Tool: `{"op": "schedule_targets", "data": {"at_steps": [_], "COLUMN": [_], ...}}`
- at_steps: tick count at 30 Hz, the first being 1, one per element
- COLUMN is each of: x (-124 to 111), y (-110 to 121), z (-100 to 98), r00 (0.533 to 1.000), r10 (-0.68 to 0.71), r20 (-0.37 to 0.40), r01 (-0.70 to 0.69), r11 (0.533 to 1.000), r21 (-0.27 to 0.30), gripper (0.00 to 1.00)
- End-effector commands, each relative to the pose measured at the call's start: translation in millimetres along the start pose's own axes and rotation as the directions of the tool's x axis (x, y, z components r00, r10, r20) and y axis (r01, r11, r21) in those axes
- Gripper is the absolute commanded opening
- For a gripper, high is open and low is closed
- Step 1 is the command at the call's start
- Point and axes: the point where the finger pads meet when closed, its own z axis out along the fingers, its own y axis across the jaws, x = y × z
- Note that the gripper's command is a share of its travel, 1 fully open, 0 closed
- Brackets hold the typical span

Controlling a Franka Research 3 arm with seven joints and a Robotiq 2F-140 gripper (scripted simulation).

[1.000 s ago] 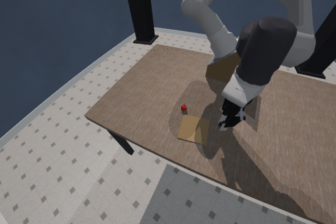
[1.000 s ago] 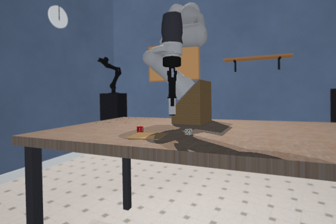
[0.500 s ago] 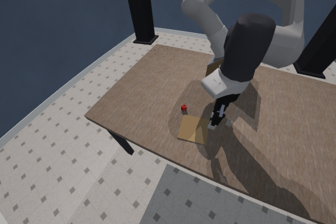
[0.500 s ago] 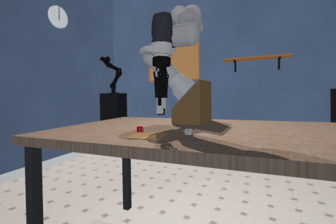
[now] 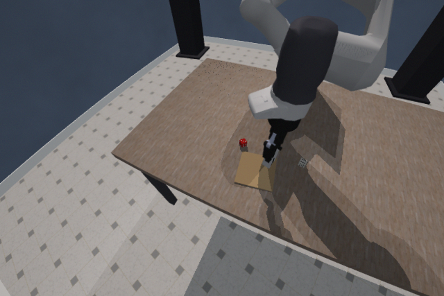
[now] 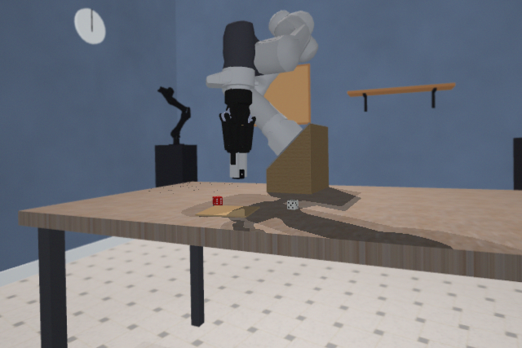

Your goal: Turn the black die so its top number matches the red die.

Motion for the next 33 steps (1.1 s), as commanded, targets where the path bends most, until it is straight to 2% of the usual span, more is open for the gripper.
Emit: {"op": "schedule_targets", "data": {"at_steps": [1,8,11,16,19,22,24,26,33], "x": [6.4,17.3,26.6,27.7,29.2,31.8,31.8,34.0,36.2], "y": [0.8,-1.5,-3.1,-3.6,-3.5,-2.5,-2.5,-2.0,-1.7], "z": [0.7,1.6,2.3,2.9,4.0,5.6,5.6,7.0,8.0], "r00": [0.985,0.961,0.933,0.930,0.926,0.904,0.904,0.872,0.827], "r10": [0.174,0.275,0.361,0.366,0.365,0.359,0.359,0.348,0.332], "r20": [0.007,0.008,0.008,0.027,0.097,0.232,0.232,0.345,0.453], "r01": [-0.174,-0.275,-0.361,-0.365,-0.365,-0.365,-0.365,-0.366,-0.366], "r11": [0.985,0.961,0.932,0.931,0.931,0.931,0.931,0.931,0.930], "r21": [-0.010,-0.013,-0.017,-0.016,-0.015,-0.015,-0.015,-0.014,-0.013], "gripper": [0.13,0.13,0.13,0.13,0.13,0.13,0.13,0.13,0.13]}}
